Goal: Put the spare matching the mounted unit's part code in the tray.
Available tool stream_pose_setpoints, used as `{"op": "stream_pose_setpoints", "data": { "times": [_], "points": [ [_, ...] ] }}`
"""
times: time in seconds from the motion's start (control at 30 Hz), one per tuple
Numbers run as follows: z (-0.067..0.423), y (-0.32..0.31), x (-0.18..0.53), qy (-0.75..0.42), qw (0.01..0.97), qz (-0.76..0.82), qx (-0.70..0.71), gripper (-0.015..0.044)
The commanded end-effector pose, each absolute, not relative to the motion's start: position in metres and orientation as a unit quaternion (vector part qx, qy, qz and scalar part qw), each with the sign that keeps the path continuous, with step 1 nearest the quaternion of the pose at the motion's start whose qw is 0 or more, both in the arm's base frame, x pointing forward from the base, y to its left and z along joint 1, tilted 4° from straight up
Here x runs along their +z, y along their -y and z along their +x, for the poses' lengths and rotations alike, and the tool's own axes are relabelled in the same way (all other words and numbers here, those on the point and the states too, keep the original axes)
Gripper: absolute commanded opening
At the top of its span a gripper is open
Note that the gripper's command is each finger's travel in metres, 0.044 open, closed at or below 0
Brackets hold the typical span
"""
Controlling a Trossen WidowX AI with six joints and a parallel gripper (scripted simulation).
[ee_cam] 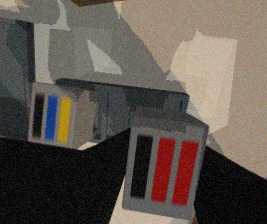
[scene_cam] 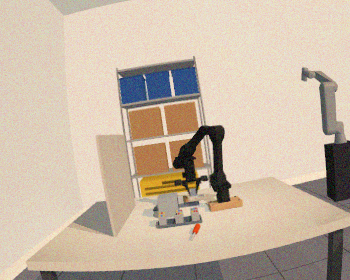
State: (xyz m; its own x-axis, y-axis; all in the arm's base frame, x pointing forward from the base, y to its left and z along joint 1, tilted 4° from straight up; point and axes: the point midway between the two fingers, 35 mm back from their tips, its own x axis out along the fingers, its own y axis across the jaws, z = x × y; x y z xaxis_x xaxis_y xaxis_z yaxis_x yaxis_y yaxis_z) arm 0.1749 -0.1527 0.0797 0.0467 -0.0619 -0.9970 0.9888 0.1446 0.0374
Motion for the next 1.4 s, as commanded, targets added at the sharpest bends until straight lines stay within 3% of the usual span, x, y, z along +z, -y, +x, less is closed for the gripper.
{"op": "stream_pose_setpoints", "data": {
  "times": [0.0, 1.0, 1.37],
  "points": [
    [0.174, 0.151, 0.103, -0.505, 0.564, 0.457, -0.467, 0.0],
    [0.161, 0.139, 0.195, -0.505, 0.564, 0.457, -0.466, 0.0],
    [0.206, 0.148, 0.208, -0.504, 0.565, 0.458, -0.466, 0.0]
  ]
}}
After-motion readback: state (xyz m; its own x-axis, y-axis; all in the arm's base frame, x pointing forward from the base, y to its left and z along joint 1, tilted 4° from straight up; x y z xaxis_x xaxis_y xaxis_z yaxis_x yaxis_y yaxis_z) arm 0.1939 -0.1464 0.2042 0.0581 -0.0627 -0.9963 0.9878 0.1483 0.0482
